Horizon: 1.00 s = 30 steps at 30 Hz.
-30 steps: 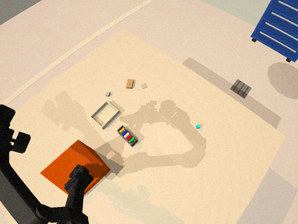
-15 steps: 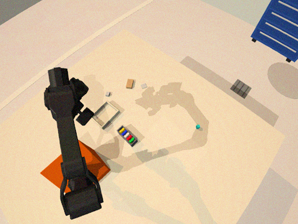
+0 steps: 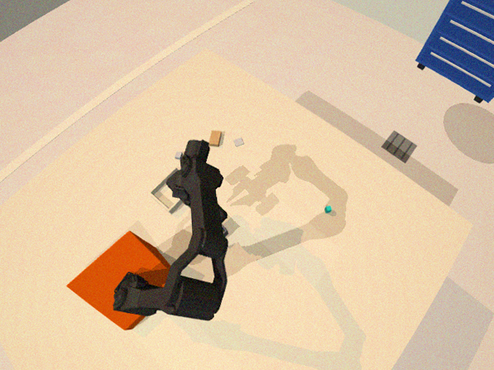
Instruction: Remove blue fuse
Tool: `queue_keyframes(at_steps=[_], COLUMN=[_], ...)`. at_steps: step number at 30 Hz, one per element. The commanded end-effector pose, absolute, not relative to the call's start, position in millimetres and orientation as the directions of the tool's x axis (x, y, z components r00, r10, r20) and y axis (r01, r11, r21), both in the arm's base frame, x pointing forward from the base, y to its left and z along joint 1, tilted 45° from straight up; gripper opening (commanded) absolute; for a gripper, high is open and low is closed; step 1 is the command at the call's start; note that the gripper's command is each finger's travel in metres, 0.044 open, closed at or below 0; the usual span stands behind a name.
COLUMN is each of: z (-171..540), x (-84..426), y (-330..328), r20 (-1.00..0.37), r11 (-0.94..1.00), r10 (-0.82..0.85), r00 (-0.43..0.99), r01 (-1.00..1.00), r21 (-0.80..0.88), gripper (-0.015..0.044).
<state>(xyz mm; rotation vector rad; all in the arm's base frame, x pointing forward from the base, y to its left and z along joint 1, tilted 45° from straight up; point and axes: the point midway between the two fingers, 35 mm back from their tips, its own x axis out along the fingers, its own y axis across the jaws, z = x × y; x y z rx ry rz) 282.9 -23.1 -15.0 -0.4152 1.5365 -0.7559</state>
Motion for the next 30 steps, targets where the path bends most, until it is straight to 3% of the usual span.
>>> queue_keyframes(at_steps=[1, 30], z=[-12.1, -27.8], x=[275.8, 270.8], y=[-35.5, -53.2], r20=[-0.71, -0.709], r11=[0.694, 0.693], r10=[-0.69, -0.691], r00=[-0.138, -0.138], r01=[0.151, 0.151], r21=[-0.704, -0.705], gripper=[0.0067, 0.0067])
